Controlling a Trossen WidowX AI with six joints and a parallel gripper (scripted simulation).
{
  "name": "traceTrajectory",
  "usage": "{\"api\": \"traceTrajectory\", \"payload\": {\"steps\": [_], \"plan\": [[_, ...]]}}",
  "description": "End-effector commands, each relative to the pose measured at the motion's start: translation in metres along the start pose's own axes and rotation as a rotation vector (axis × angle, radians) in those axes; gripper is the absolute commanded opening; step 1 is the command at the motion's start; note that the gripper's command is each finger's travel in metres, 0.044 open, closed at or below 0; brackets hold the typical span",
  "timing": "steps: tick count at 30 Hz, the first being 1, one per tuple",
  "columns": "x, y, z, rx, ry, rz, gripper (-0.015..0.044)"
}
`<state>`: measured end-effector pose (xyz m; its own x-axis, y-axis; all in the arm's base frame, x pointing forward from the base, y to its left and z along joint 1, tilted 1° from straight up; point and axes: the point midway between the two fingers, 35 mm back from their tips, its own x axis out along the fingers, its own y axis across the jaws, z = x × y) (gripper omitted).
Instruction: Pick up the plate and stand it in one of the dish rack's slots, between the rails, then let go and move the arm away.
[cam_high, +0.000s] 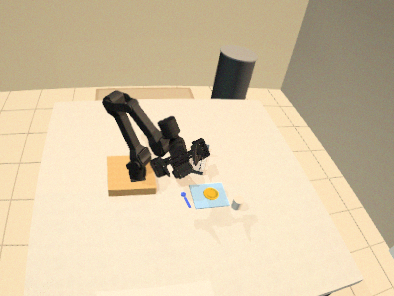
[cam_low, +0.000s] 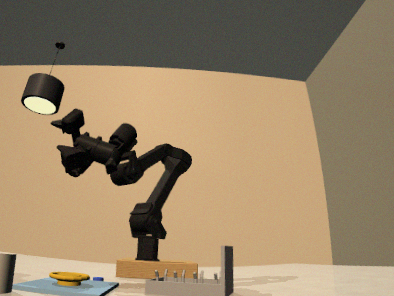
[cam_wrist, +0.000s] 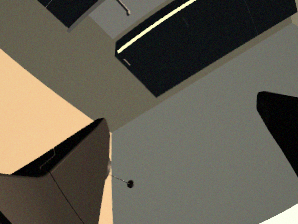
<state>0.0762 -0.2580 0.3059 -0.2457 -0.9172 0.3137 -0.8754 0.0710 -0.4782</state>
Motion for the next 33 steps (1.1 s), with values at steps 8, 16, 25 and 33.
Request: {"api": "traceTrajectory", "payload": {"steps": [8,16,25,33], "plan": [[0.004,-0.025,0.025,0.081,-0.107,-0.070,0.0400],[0.003,-0.051,0.058,0.184,-0.261,-0.127,0.0400],[-0.005,-0.076,0.097,0.300,-0.457,-0.145,0.0400],[-0.019,-0.092,0.131,0.399,-0.641,-0.114,0.0400]]}}
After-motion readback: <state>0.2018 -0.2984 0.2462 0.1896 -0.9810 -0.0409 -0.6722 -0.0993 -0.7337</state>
